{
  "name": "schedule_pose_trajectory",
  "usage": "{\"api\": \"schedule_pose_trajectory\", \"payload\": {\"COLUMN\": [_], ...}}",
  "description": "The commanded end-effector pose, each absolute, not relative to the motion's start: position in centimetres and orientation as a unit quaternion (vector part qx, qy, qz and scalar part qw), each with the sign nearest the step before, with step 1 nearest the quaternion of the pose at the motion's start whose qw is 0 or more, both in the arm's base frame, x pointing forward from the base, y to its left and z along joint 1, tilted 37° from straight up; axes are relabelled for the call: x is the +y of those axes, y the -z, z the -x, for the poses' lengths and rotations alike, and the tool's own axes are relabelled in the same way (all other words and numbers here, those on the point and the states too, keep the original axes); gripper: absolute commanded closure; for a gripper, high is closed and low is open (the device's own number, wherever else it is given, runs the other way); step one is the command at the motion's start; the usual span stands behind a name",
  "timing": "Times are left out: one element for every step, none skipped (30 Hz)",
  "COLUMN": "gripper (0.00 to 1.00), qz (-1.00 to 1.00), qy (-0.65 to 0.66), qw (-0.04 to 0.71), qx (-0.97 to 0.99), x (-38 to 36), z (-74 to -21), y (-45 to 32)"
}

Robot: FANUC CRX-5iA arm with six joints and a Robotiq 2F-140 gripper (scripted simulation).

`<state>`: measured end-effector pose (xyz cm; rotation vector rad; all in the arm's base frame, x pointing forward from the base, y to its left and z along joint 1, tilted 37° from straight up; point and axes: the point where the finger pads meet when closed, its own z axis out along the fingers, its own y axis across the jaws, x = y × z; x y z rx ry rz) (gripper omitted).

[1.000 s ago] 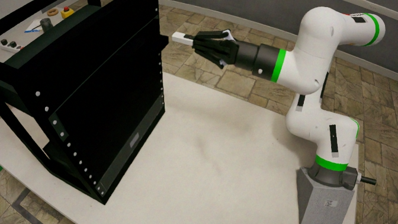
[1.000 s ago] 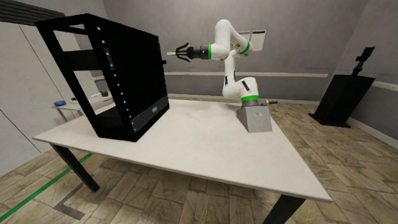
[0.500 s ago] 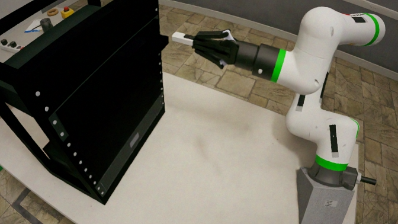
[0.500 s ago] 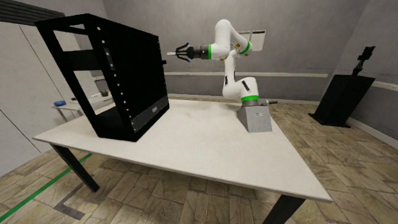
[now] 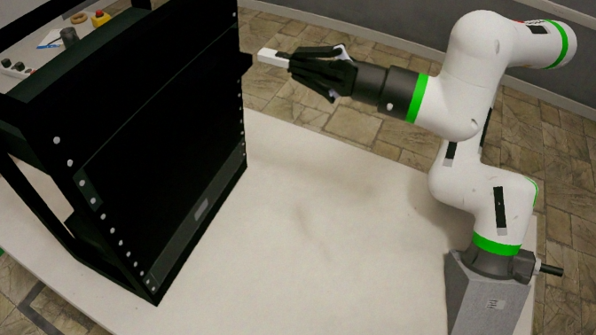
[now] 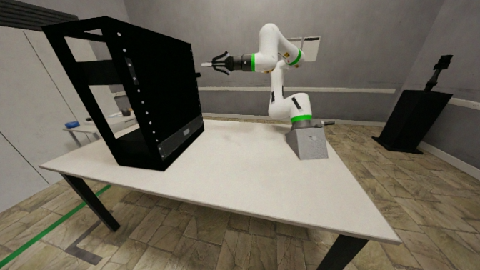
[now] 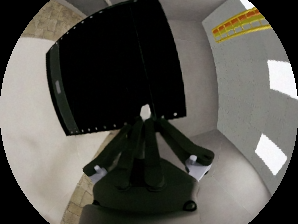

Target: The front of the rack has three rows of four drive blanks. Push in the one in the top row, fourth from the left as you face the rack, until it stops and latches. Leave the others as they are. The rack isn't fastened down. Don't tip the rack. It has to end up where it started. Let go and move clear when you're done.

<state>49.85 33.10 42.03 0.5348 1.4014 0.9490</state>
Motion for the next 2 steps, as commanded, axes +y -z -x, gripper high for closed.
{"api": "schedule_pose_trajectory", "payload": {"gripper": [0.90, 0.90], "qz": [-0.233, -0.233], "qy": [-0.415, -0.415], "qw": [0.631, 0.631], "qx": [0.612, 0.612], "x": [33.15, 33.15], "z": [-49.83, -49.83], "y": [-42.09, -42.09]}}
